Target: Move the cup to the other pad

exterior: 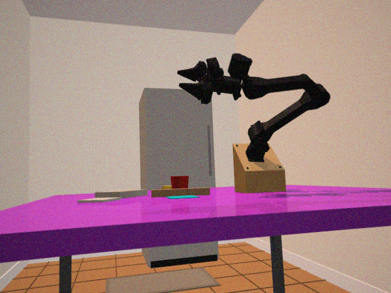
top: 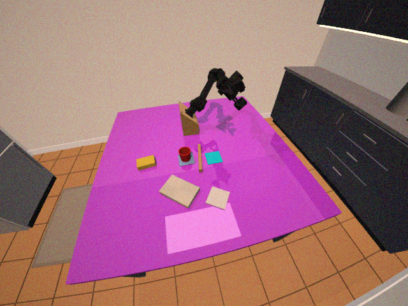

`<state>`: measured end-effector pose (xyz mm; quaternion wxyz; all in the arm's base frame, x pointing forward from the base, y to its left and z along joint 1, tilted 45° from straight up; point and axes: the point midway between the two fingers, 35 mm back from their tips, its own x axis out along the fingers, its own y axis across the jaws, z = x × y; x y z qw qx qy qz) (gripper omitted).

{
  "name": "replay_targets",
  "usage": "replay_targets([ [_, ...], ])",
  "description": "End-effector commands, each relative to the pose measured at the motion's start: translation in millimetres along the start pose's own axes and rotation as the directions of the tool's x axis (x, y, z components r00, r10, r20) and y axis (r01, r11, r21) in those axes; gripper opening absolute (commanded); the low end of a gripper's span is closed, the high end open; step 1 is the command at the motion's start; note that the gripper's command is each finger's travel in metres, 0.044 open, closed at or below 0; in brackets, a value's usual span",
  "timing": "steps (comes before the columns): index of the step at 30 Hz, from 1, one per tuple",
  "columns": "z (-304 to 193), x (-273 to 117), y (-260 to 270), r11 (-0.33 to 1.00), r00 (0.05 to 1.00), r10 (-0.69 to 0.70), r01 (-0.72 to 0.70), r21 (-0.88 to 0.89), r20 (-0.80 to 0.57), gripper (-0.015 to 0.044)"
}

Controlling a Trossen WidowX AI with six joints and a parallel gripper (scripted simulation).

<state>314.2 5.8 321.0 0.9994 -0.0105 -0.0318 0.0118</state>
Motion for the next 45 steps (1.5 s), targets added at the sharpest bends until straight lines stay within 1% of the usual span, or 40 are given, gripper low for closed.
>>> replay_targets([
  [1,-3,2,0,1.0,1.0,0.002,-0.002,0.006,-0.012,0.0374],
  [2,-11,6,-1,1.0,0.999,0.007,-0.006,0.023,-0.048,0.0348],
  [5,-61,26,-6,0.991,0.967,0.037,-0.003,0.136,-0.25,0.0269],
  [7,-96,34,-10,0.974,0.921,0.062,0.028,0.224,-0.385,0.0216],
  [9,-132,38,-14,0.947,0.856,0.092,0.083,0.311,-0.509,0.0164],
  [10,-149,39,-16,0.928,0.817,0.109,0.12,0.352,-0.566,0.0148],
  [14,-212,33,-22,0.835,0.637,0.185,0.3,0.462,-0.748,0.0148],
  [18,-267,16,-25,0.695,0.428,0.288,0.522,0.495,-0.856,0.0148],
  [21,-301,-2,-25,0.564,0.271,0.381,0.69,0.454,-0.884,0.0148],
  [25,-338,-30,-22,0.366,0.082,0.519,0.878,0.308,-0.851,0.0148],
  [28,-359,-51,-18,0.216,-0.03,0.627,0.967,0.137,-0.778,0.0148],
  [30,-369,-63,-15,0.131,-0.081,0.691,0.991,0.013,-0.718,0.0148],
  [33,-372,-64,-14,0.102,-0.097,0.713,0.994,-0.033,-0.694,0.0148],
  [45,-377,-64,-9,0.102,-0.096,0.713,0.994,-0.033,-0.694,0.0148],
])
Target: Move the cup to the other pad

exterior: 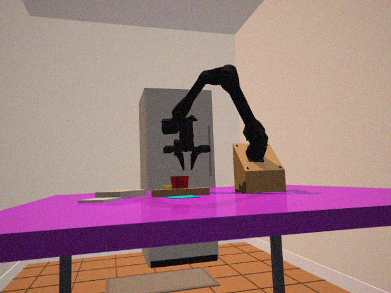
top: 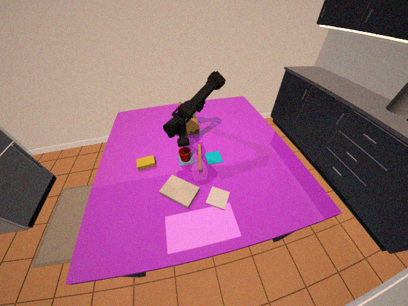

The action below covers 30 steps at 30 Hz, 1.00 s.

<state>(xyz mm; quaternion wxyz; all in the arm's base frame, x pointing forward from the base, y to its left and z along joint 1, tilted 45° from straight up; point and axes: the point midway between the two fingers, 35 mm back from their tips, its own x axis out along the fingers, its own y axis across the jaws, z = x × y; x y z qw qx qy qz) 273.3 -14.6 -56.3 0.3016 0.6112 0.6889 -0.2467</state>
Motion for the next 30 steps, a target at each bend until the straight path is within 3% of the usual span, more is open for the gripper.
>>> replay_targets([
  [1,0,6,1,1.0,1.0,0.003,-0.003,0.005,-0.004,0.0148],
  [30,-1,53,3,1.0,1.0,0.003,-0.003,0.005,-0.006,0.0148],
])
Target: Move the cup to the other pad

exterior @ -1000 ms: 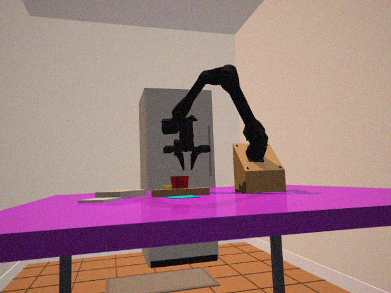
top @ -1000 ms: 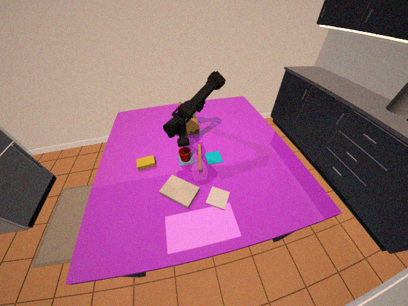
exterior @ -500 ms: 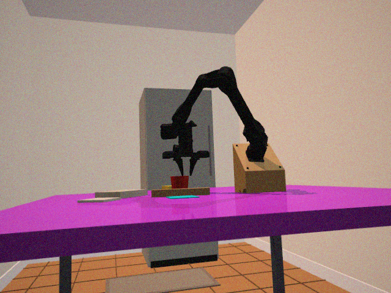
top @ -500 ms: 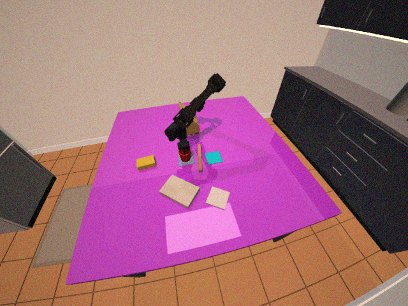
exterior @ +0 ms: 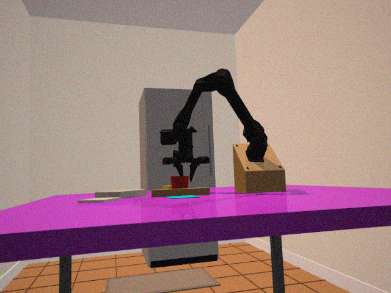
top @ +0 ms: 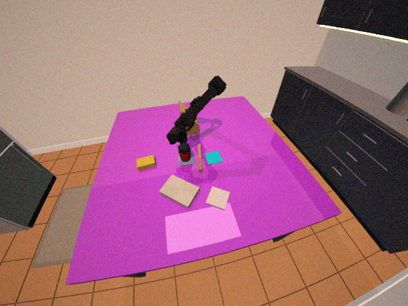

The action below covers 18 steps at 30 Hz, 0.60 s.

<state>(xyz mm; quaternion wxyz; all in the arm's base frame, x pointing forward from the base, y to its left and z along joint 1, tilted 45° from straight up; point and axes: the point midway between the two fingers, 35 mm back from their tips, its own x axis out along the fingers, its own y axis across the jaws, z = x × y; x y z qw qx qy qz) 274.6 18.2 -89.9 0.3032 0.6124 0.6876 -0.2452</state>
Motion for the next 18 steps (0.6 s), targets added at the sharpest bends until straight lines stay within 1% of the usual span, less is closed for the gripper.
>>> replay_targets([
  [1,-1.2,7.6,-2.2,1.0,1.0,-0.001,0.002,0.008,-0.007,0.0148],
  [10,-1.8,14.6,-2.8,1.0,1.0,-0.002,0.002,0.007,-0.008,0.0148],
  [14,-1.1,12.8,-1.5,1.0,1.0,-0.002,0.002,0.001,-0.003,0.0043],
  [18,-1.1,12.8,-1.5,1.0,1.0,-0.002,0.002,0.001,-0.003,0.0016],
])
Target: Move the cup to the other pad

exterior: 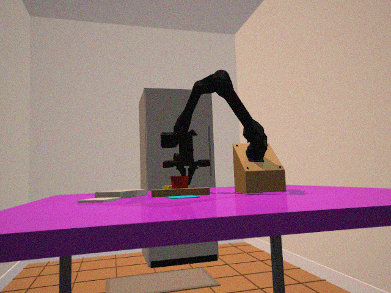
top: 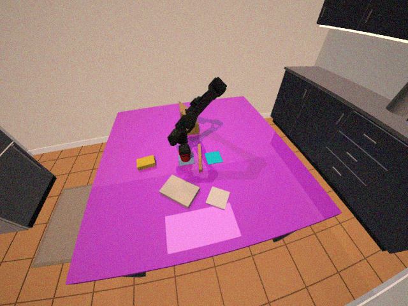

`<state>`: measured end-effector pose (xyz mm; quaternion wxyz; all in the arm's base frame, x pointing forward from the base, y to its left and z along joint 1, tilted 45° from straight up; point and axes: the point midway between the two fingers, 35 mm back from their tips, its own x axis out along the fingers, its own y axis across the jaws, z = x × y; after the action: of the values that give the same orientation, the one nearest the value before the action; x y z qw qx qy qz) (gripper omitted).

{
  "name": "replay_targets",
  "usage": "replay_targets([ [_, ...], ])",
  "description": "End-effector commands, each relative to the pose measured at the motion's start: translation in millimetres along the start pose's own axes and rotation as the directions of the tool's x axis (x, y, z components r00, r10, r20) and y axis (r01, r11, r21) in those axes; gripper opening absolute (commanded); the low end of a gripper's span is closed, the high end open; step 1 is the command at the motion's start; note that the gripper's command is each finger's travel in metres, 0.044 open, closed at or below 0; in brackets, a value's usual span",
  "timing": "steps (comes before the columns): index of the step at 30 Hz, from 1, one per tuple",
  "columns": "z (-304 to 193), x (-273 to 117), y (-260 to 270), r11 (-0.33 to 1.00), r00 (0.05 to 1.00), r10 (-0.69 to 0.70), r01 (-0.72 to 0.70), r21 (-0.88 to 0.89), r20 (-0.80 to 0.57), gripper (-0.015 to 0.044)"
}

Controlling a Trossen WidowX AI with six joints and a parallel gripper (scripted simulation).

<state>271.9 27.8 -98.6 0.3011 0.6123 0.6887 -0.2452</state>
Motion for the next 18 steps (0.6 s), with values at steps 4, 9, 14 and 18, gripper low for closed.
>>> replay_targets([
  [4,0,0,0,1.0,1.0,0.0,0.0,-0.001,0.0,0.0],
  [9,0,-6,1,1.0,1.0,0.0,0.0,0.0,0.001,0.0],
  [14,1,-24,1,1.0,1.0,0.001,-0.001,0.002,0.001,0.0],
  [18,0,-40,-1,1.0,1.0,0.001,-0.001,0.004,0.0,0.0],
])
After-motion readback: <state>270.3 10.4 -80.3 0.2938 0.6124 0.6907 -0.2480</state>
